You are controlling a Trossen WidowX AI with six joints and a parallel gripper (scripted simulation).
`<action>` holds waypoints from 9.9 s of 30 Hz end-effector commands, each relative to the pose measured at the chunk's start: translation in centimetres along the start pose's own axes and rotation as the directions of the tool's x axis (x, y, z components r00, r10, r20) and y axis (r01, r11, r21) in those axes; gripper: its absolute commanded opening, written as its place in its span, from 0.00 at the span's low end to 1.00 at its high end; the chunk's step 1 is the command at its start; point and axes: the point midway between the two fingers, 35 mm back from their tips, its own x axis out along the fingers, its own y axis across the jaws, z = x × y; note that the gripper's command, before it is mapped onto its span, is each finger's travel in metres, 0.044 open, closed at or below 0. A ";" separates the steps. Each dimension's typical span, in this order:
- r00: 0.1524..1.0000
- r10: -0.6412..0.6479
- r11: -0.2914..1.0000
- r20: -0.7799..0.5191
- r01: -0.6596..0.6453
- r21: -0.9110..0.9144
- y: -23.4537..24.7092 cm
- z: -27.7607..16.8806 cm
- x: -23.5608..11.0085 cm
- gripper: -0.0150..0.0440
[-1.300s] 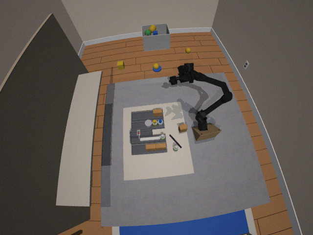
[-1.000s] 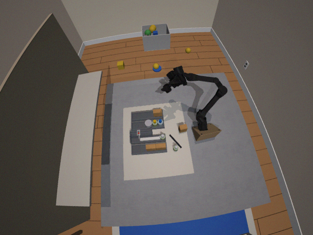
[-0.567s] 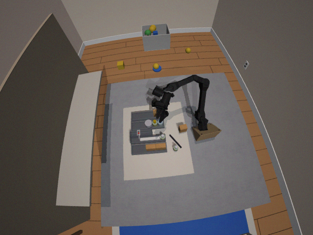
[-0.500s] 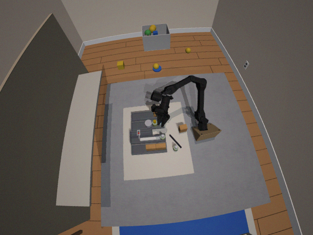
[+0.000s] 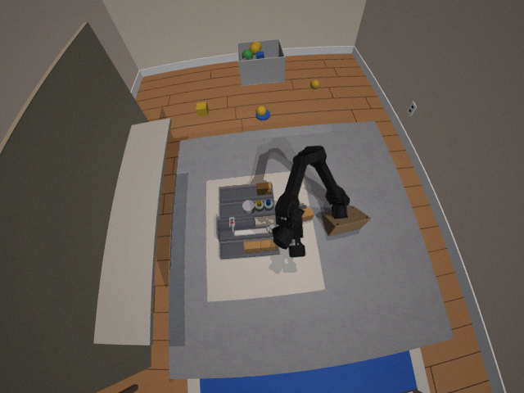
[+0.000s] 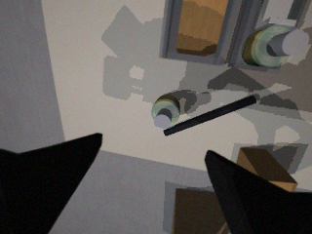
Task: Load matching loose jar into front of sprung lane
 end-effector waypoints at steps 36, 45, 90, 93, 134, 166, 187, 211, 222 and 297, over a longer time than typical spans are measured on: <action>0.979 -0.173 0.981 0.108 0.181 -0.064 -0.6 0.5 7.4 1.00; 0.979 -0.174 0.981 0.108 0.182 -0.064 -0.9 0.7 8.8 1.00; 0.980 -0.171 0.982 0.106 0.178 -0.065 0.7 0.1 -1.6 0.25; 0.980 -0.167 0.983 0.106 0.174 -0.065 -0.4 1.0 -1.2 0.25; 0.978 -0.179 0.982 0.109 0.185 -0.045 -9.8 6.0 3.9 0.25; 0.978 -0.179 0.982 0.109 0.185 -0.045 -9.7 7.1 3.8 0.25; 0.978 -0.179 0.982 0.109 0.185 -0.044 -9.6 7.8 3.7 0.25; 0.978 -0.179 0.982 0.110 0.185 -0.044 -9.6 8.6 3.6 0.25; 0.978 -0.179 0.982 0.110 0.185 -0.044 -9.6 9.0 3.5 0.25; 0.978 -0.179 0.982 0.111 0.185 -0.043 -9.7 11.1 2.7 0.25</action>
